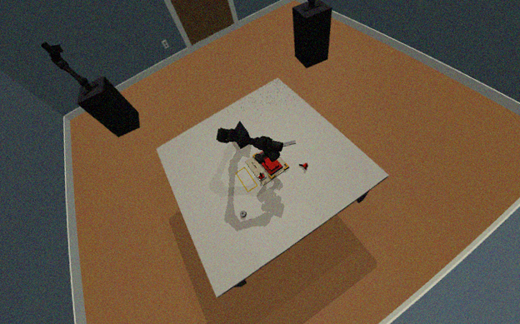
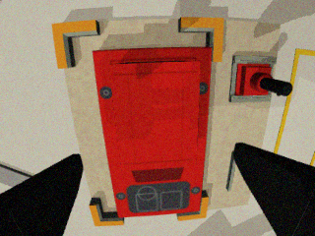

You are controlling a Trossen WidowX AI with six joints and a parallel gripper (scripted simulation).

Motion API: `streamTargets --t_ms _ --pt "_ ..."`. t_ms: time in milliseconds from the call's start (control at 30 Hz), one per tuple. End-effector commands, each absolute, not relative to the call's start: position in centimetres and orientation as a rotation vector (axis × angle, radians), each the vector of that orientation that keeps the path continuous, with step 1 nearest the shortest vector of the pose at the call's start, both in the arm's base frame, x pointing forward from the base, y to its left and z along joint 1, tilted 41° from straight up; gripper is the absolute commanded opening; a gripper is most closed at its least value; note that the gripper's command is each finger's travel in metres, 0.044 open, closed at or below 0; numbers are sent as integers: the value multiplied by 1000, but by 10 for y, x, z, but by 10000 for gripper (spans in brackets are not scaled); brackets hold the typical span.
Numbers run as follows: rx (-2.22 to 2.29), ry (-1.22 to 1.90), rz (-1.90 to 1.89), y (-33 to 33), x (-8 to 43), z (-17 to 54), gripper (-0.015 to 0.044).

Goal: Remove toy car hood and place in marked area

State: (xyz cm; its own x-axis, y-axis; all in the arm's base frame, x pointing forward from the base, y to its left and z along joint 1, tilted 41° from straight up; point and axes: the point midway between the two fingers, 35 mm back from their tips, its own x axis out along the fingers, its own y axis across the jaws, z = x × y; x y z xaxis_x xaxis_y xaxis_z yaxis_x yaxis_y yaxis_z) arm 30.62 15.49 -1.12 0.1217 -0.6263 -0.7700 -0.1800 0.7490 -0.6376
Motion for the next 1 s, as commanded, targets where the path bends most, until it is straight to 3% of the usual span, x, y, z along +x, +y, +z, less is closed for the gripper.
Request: streamTargets --t_ms 0,967 --pt "-705 1441 -374 151 307 -14 440" --pt "-705 1441 -374 136 312 -32 440"
